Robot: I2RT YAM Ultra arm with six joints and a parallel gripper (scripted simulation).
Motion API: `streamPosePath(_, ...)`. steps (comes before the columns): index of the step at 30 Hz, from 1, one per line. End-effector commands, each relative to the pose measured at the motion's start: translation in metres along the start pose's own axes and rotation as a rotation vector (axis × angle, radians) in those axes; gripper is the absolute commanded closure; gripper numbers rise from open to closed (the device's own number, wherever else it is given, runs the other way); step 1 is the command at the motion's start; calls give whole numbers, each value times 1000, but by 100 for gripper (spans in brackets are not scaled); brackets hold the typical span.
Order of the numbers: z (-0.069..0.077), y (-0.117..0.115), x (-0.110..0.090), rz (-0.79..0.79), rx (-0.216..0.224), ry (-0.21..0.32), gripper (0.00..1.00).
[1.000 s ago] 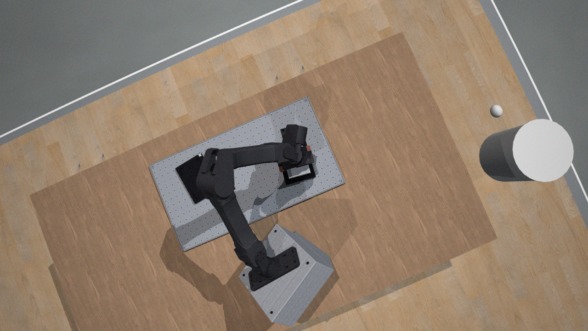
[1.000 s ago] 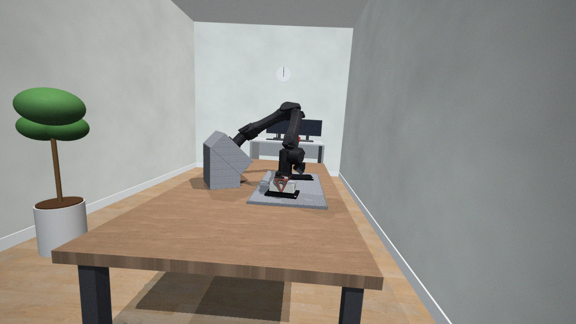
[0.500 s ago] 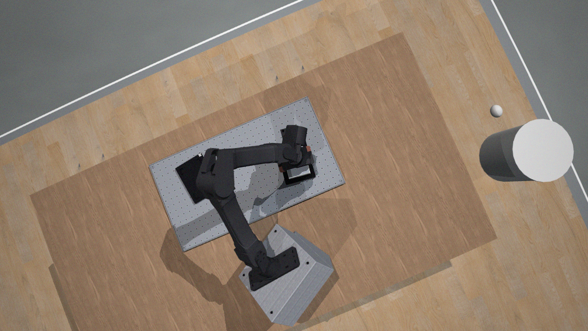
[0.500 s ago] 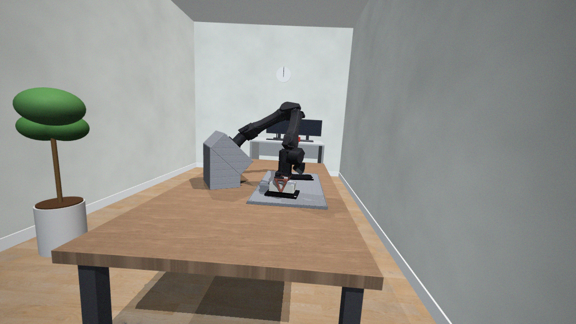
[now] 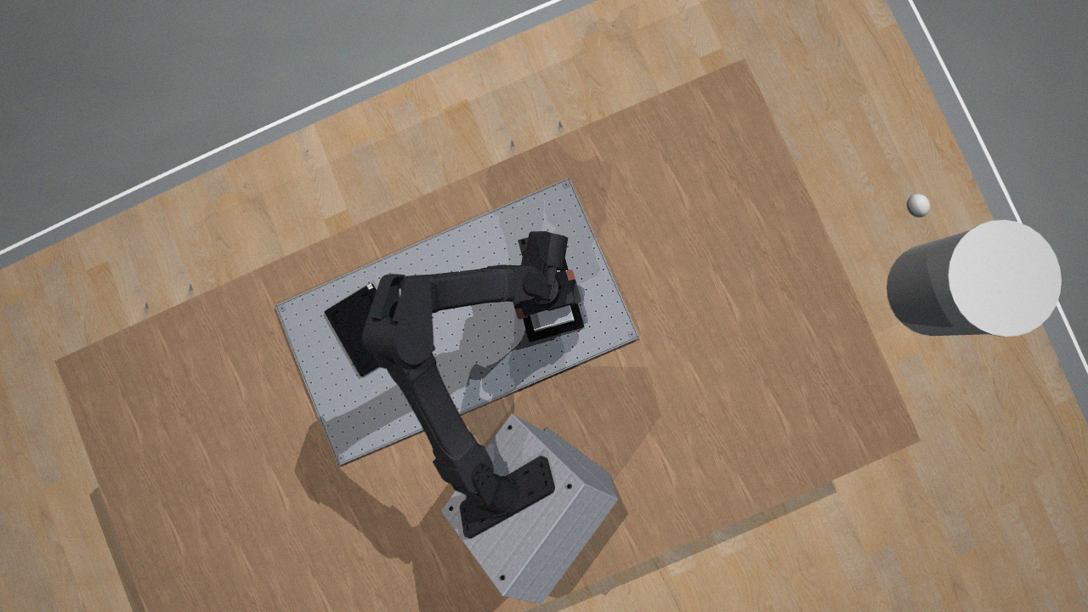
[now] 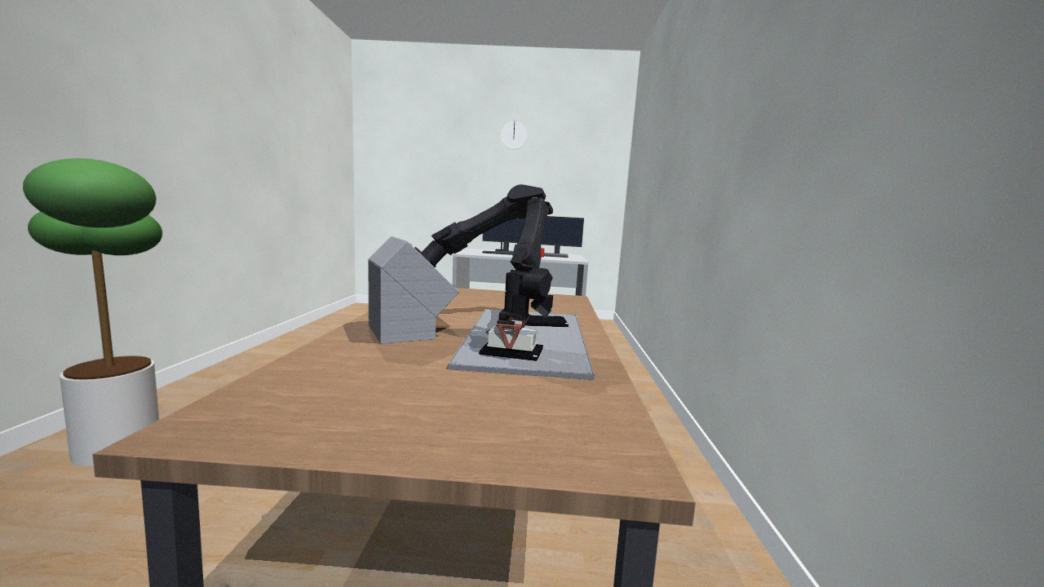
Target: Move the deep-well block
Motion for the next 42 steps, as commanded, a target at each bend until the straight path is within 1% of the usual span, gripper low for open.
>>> streamPosePath(1, 3, -1, 2, 0, -7, -11, 100)
streamPosePath(42, -3, -1, 1, -1, -7, -11, 100)
Point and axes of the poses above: the point where the finger pads meet when closed, its own z axis back along the fingers, its own y axis across the jaws, x = y × z, the point moved 9 cm from there along z, back along the fingers, and after that the axes turned 1 degree about -z, right-handed, at the moved point
